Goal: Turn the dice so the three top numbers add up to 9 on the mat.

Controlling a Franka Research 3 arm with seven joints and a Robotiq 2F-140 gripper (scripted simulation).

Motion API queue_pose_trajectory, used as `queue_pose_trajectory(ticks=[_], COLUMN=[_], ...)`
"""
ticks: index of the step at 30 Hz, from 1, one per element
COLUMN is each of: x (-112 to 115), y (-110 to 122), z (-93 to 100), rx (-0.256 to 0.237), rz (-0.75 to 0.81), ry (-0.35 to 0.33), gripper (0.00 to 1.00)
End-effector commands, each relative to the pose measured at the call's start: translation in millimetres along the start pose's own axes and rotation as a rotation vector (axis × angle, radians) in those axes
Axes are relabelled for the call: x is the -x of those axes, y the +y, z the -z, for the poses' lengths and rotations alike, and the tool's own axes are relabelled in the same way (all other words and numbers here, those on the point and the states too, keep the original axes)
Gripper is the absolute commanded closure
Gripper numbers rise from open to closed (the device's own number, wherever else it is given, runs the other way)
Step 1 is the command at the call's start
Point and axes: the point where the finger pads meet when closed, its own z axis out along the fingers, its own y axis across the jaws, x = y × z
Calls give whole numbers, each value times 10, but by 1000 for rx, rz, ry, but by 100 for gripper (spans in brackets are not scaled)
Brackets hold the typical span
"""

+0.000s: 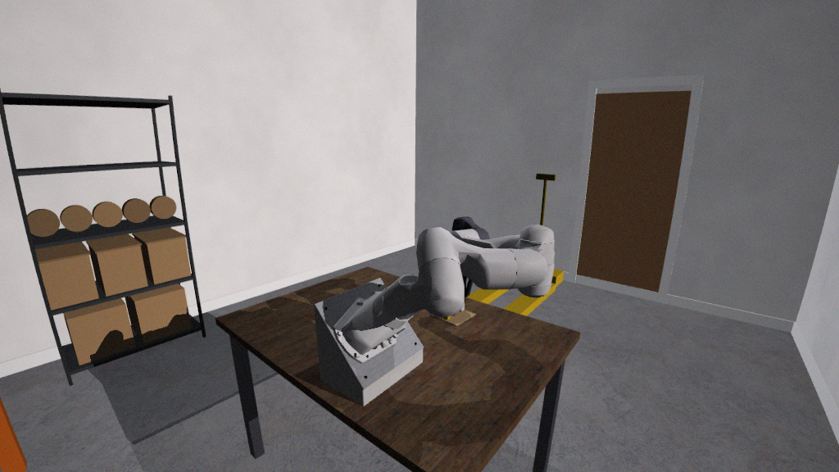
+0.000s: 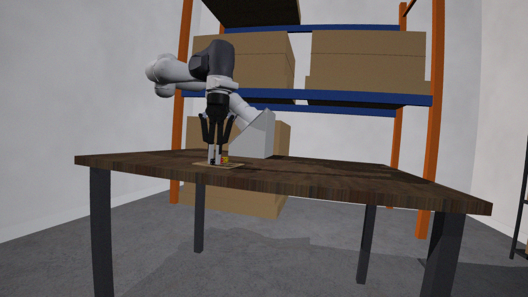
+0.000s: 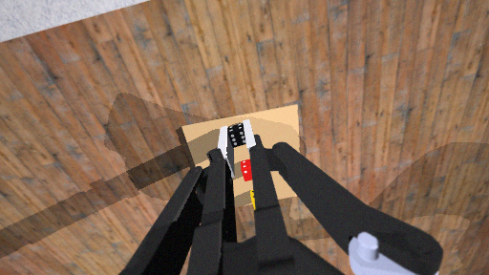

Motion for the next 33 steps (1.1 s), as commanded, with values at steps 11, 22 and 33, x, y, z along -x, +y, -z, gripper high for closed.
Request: queue_pose_trajectory(ticks=[11, 22, 33], x=[-8, -8, -8], y=[-10, -10, -10], z=[-12, -12, -12], rx=[-4, -4, -4], rz=[3, 3, 3], ry=[1, 1, 1], gripper=[91, 86, 79])
